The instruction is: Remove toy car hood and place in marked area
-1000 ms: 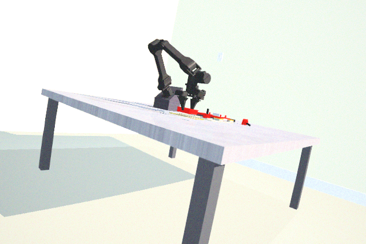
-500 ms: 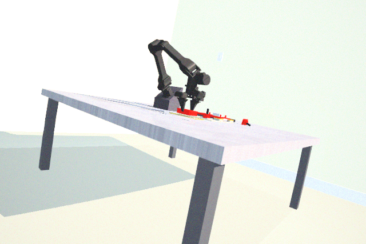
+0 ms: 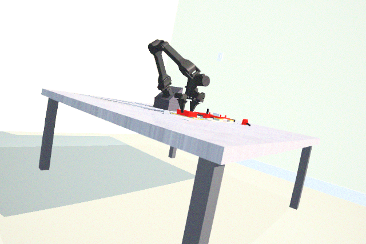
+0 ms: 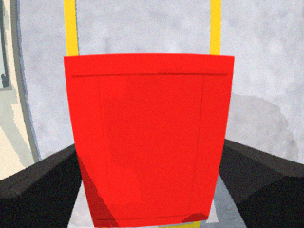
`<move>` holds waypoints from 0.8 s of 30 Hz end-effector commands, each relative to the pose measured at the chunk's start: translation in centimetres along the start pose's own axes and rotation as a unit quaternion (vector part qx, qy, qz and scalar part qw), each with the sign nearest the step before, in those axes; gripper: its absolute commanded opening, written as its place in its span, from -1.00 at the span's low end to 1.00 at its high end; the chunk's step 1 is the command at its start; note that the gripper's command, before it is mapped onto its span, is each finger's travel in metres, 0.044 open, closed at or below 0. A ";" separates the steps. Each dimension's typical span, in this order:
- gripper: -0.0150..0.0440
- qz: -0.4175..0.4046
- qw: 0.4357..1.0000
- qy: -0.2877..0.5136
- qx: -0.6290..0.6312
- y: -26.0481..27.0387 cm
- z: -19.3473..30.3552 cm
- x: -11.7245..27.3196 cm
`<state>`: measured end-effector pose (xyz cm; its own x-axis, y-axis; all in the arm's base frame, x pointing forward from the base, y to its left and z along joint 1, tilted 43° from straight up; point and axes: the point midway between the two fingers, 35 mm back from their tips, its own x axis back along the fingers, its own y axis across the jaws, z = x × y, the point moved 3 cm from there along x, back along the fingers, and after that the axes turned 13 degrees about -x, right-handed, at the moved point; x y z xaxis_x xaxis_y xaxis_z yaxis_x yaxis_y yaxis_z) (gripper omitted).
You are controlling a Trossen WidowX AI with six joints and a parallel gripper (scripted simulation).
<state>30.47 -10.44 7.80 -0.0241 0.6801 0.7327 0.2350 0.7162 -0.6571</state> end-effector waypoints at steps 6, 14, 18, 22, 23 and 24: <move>-0.31 0.000 1.000 0.000 0.000 0.0 0.0 -0.2; 0.40 0.000 1.000 0.000 0.000 0.0 0.0 -0.2; 0.75 0.000 1.000 0.000 0.000 0.0 0.0 -0.2; 1.00 0.000 1.000 0.000 0.000 0.1 -0.1 0.8; 1.00 -0.001 1.000 0.000 0.000 0.1 -0.1 1.5; 1.00 -0.001 1.000 0.000 0.000 0.2 -0.2 2.3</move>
<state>30.20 -9.97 8.12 -0.0051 0.6777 0.7354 0.2291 0.7166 -0.6588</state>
